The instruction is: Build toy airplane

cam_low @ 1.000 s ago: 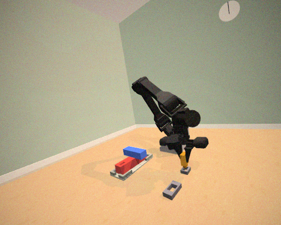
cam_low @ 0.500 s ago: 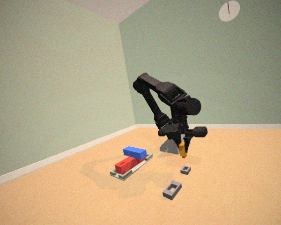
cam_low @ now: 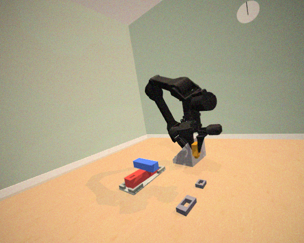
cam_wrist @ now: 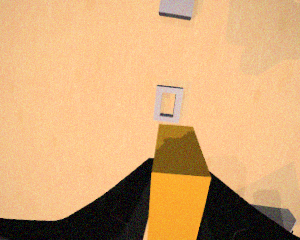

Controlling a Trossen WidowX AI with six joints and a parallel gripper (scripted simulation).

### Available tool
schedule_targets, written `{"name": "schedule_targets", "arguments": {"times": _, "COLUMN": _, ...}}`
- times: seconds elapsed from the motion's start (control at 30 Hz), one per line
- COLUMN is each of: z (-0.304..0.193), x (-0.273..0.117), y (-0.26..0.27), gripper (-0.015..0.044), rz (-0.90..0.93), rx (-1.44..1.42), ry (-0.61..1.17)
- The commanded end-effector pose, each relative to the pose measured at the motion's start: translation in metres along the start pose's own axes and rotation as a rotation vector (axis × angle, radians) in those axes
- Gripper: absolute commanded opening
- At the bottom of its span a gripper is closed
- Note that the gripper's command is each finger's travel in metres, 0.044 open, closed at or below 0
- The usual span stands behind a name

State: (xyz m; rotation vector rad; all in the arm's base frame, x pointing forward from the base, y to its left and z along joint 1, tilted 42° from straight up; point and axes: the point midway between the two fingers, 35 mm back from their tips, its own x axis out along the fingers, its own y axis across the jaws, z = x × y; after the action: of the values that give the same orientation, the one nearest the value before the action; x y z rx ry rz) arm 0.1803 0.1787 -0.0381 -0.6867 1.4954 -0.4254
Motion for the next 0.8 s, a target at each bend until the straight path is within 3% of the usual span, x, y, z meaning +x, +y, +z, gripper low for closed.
{"name": "schedule_targets", "arguments": {"times": 0.0, "z": -0.004, "x": -0.014, "y": -0.002, "gripper": 0.0, "rz": -0.002, "rx": 0.001, "ry": 0.01}}
{"name": "schedule_targets", "arguments": {"times": 0.77, "z": 0.023, "x": -0.019, "y": -0.031, "gripper": 0.0, "rz": 0.039, "rx": 0.022, "ry": 0.029}}
